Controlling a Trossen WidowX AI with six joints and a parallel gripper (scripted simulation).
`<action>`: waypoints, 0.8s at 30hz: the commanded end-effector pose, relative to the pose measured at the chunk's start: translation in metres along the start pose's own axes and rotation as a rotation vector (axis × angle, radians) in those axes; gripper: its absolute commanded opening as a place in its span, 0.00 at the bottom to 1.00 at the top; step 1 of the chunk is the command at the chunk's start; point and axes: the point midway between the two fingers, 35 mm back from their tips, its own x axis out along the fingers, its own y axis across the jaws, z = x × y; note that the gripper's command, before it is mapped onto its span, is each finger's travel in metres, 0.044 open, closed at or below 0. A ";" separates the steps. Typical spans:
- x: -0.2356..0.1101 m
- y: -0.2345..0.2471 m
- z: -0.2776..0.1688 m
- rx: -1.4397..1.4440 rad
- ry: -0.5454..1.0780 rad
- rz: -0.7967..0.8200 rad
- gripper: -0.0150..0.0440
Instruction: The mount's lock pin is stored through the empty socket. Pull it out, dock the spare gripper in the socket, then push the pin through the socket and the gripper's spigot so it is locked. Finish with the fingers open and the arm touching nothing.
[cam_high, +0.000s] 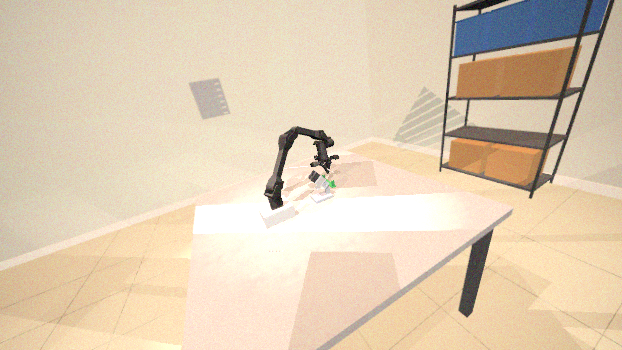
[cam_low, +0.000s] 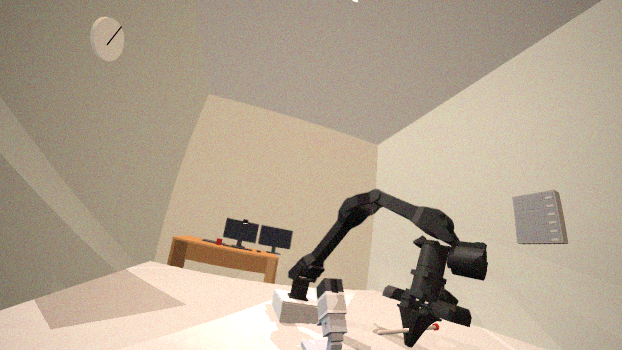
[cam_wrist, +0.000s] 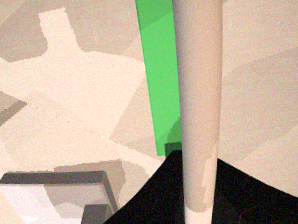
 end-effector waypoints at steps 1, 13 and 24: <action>-0.001 0.002 0.000 0.000 0.000 0.000 0.26; -0.012 0.033 -0.003 0.001 -0.001 0.002 0.25; -0.019 0.062 -0.008 0.008 -0.001 0.004 0.25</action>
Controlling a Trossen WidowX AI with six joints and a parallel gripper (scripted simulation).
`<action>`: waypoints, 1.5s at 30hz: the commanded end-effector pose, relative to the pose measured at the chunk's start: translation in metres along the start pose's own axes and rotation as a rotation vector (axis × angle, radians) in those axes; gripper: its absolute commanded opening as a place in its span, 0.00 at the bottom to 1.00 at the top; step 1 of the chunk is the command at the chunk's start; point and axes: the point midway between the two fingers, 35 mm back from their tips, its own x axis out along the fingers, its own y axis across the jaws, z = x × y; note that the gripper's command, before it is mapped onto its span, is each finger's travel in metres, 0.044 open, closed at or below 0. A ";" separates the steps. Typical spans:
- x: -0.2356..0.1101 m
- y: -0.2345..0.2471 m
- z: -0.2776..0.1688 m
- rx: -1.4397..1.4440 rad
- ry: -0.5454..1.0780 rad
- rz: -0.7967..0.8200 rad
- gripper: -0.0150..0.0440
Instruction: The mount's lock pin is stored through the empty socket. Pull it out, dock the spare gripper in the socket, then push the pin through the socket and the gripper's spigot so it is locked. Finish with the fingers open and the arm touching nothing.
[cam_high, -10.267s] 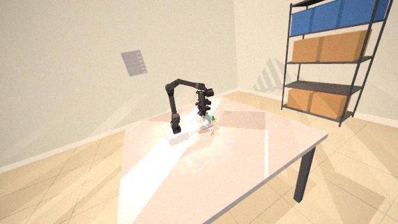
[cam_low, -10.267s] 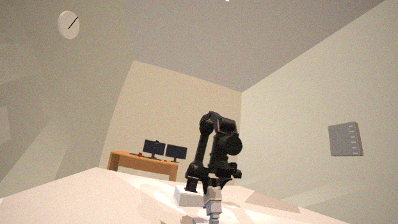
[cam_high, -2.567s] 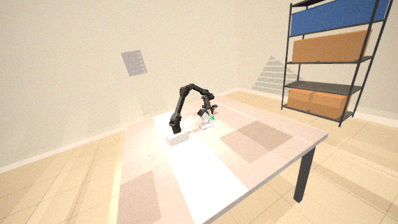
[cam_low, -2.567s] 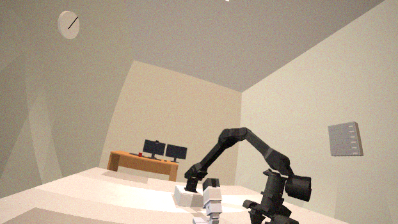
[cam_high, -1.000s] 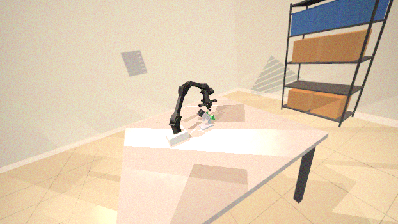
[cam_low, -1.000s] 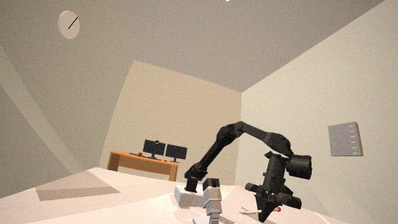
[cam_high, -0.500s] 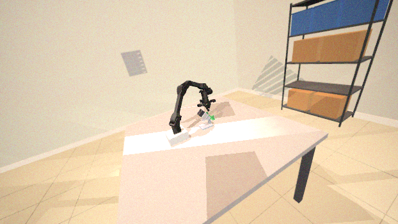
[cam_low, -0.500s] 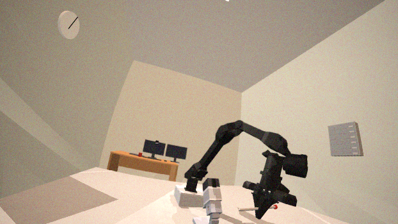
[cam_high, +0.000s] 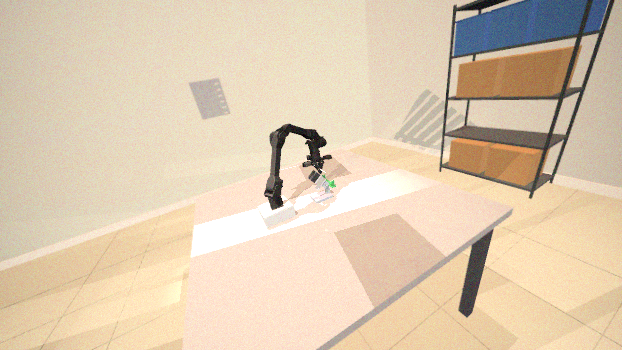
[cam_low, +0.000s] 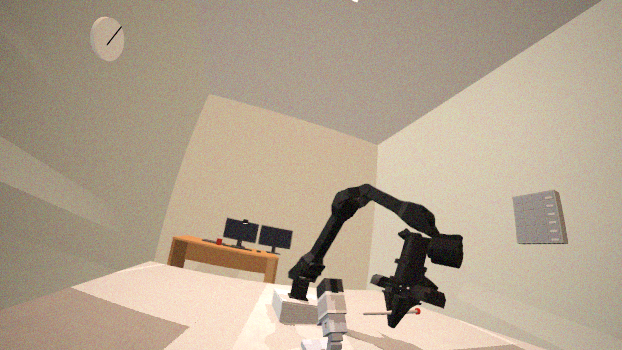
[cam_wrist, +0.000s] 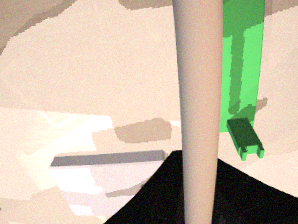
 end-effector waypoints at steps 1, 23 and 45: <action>-0.003 0.012 -0.001 0.007 -0.005 -0.002 0.25; 0.030 0.041 0.004 0.001 -0.009 0.005 0.25; 0.044 0.041 -0.003 0.005 -0.010 0.000 0.25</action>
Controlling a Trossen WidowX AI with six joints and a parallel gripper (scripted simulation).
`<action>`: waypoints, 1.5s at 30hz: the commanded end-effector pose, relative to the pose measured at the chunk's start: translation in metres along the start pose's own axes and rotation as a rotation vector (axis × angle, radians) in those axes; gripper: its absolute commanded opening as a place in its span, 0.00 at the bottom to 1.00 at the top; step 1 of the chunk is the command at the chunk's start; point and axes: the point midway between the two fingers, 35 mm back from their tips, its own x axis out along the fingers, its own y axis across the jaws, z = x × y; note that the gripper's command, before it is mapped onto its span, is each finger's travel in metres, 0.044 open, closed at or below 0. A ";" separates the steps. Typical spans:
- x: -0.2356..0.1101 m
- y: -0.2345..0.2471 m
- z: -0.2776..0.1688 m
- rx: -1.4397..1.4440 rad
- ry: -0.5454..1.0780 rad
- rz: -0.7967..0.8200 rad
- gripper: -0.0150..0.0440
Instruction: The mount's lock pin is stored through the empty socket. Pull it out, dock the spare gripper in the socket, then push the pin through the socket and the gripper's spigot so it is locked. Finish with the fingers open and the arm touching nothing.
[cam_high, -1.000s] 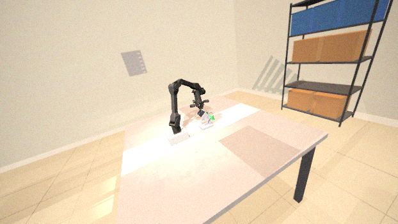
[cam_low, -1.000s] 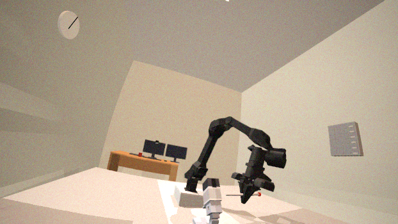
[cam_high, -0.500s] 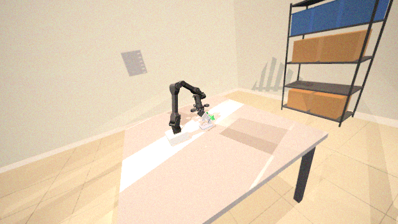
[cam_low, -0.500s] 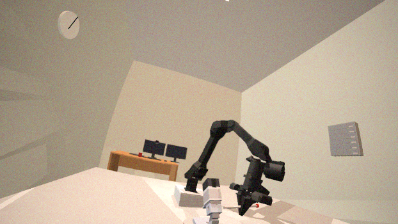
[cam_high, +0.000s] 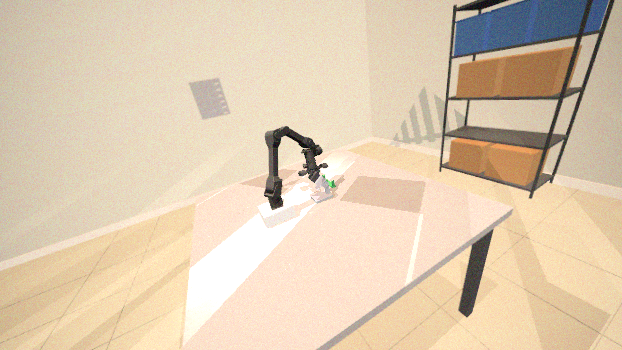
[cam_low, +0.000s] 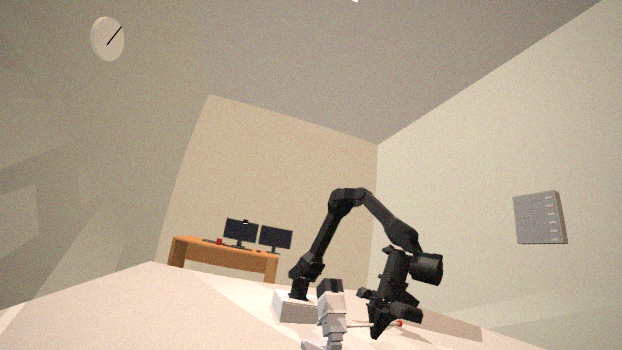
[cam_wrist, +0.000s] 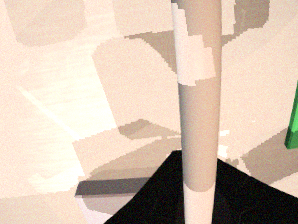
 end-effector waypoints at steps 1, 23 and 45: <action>0.000 -0.001 -0.004 -0.002 -0.002 -0.001 0.25; 0.004 -0.002 -0.017 -0.003 -0.002 0.001 0.25; 0.008 -0.001 -0.030 -0.003 -0.003 0.005 0.25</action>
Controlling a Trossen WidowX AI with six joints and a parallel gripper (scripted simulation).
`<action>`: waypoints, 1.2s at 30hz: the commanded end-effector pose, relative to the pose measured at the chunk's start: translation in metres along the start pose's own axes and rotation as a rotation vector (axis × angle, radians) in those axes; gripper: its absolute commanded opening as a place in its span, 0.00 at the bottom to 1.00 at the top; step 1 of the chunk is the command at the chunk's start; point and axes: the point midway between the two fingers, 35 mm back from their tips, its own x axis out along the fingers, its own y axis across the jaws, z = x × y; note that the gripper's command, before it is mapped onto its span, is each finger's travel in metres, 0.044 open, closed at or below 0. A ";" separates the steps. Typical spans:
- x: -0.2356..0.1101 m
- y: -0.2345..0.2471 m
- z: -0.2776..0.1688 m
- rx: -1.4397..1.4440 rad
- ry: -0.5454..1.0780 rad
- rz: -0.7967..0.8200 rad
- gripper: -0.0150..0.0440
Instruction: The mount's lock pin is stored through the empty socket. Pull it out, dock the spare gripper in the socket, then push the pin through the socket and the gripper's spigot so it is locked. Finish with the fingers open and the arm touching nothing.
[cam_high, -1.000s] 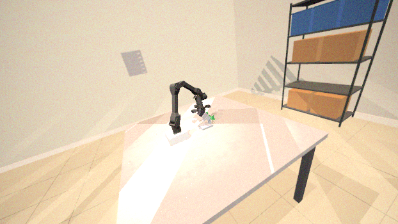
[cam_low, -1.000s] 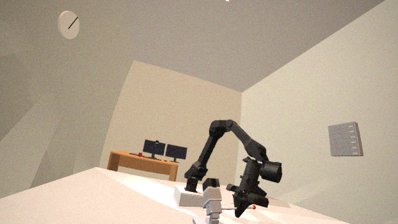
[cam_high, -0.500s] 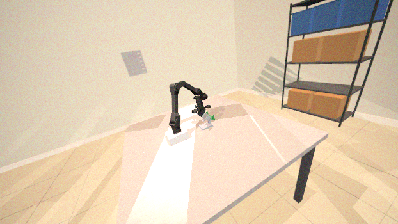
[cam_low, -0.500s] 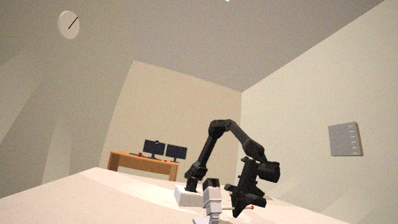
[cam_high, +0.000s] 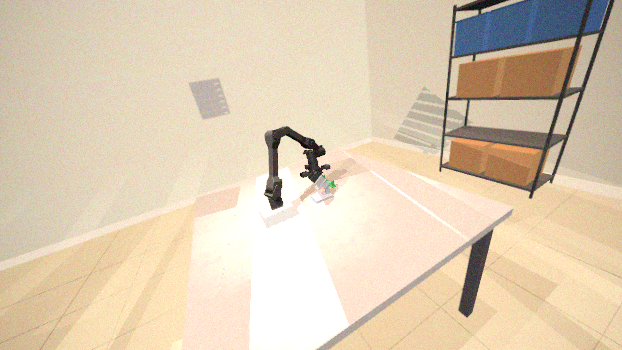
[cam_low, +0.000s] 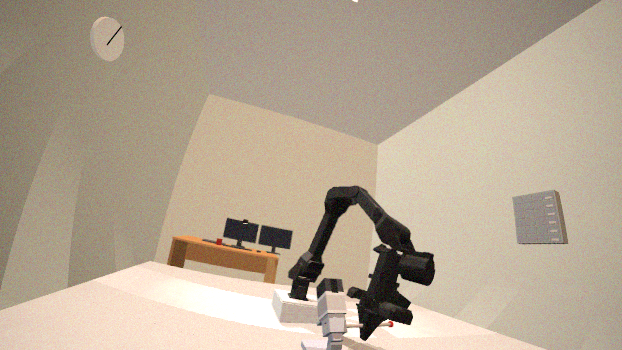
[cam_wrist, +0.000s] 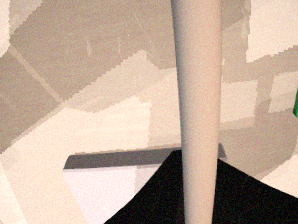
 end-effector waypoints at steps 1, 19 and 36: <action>0.001 0.000 -0.003 -0.003 0.001 -0.002 0.25; 0.003 0.000 -0.014 -0.004 0.001 0.003 0.25; 0.006 0.000 -0.024 -0.005 0.000 0.007 0.25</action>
